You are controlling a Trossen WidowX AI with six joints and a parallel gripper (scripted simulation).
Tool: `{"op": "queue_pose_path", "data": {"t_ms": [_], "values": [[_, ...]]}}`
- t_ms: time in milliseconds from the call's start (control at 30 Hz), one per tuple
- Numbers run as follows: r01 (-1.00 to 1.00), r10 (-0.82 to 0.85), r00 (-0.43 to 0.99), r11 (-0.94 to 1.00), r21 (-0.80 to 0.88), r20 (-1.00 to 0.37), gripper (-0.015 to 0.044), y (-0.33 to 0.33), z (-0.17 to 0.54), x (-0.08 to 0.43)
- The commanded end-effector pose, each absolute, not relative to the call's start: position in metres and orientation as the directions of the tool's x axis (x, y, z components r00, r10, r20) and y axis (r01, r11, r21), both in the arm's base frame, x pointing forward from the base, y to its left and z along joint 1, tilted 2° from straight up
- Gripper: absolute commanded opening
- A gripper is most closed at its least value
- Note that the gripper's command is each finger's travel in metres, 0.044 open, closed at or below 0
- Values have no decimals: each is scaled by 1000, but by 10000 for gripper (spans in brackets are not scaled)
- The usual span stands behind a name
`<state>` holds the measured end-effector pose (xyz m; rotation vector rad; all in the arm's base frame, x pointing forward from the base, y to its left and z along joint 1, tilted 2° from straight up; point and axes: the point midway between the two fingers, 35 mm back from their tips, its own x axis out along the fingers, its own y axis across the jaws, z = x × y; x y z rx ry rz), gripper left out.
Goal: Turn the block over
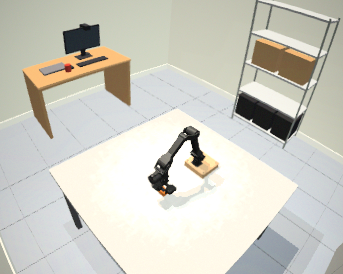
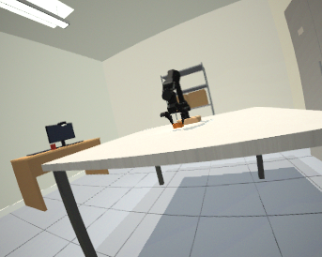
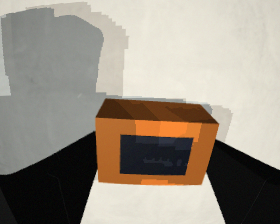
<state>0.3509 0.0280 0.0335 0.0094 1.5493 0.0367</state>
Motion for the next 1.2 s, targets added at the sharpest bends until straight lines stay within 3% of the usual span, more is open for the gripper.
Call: {"op": "queue_pose_path", "data": {"t_ms": [0,1167], "values": [[-16,30,42,999,29,-999,0,28,46,354],[-16,33,527,999,28,-849,0,28,37,350]]}}
